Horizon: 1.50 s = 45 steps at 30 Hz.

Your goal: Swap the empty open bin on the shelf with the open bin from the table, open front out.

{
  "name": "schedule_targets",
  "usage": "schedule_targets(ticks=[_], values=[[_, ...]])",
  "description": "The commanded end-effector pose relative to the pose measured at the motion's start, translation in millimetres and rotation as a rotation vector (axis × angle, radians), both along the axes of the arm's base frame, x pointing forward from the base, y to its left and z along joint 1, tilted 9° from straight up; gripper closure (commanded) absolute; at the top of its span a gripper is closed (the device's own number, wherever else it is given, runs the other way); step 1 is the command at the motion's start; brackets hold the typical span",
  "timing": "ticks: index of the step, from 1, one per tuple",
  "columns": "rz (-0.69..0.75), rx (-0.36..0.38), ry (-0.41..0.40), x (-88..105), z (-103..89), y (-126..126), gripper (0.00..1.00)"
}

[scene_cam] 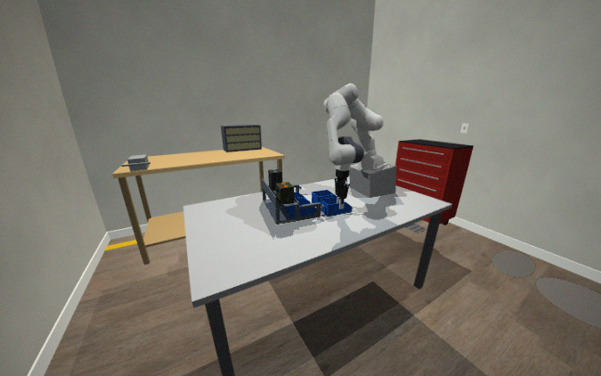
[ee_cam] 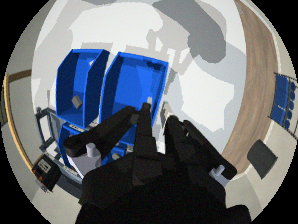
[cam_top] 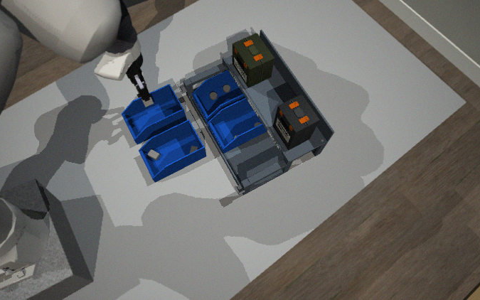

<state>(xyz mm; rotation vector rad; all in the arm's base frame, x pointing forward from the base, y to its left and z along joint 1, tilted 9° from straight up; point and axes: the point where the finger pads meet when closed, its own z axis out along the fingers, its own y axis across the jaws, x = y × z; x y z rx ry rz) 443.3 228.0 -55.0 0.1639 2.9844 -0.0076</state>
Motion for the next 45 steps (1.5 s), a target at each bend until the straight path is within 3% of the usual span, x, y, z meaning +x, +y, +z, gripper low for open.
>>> schedule_targets(ticks=[1, 25, 45], values=[[-0.003, 0.000, 0.001, -0.4, -0.4, 0.5, 0.85], [-0.003, 0.000, 0.001, -2.1, 11.1, 0.7, 0.85], [-0.003, 0.000, 0.001, -6.3, 38.1, 1.0, 0.85]])
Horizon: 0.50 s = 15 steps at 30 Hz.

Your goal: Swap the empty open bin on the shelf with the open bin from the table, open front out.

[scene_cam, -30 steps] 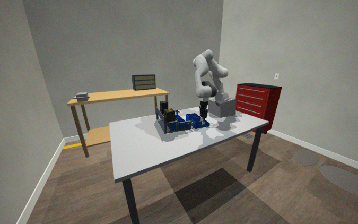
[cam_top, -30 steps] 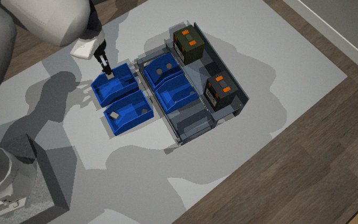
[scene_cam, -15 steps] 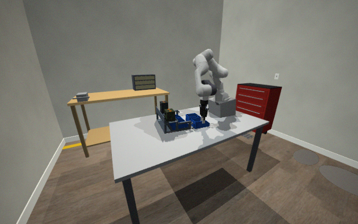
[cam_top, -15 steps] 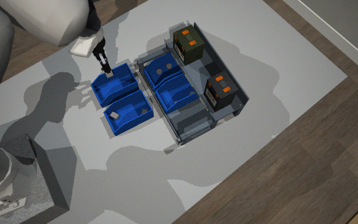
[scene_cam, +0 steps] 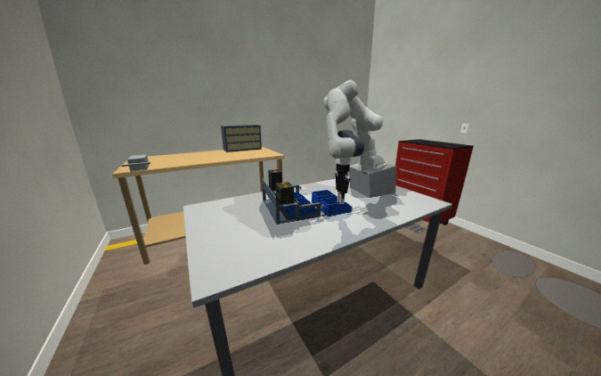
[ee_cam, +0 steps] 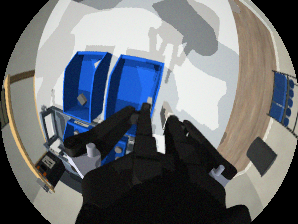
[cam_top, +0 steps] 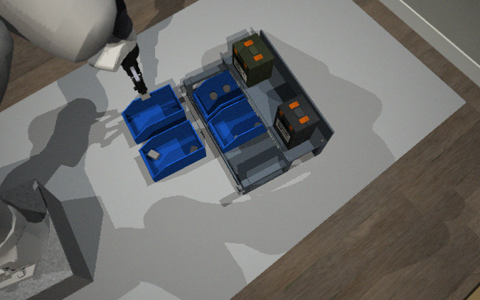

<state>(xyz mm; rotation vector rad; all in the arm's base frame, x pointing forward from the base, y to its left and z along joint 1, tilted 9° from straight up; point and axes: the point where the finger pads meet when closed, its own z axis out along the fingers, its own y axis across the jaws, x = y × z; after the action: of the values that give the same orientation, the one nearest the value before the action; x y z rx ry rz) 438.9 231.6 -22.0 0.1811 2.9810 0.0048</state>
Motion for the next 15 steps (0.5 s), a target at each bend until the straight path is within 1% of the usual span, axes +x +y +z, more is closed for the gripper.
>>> schedule_targets(ticks=[1, 12, 15], values=[[0.008, -0.009, 0.004, -2.2, 6.9, -2.6, 0.85], [0.008, -0.009, 0.004, -5.2, 27.2, -2.3, 0.85], [0.008, -0.009, 0.004, -5.5, 29.0, -2.3, 0.85]])
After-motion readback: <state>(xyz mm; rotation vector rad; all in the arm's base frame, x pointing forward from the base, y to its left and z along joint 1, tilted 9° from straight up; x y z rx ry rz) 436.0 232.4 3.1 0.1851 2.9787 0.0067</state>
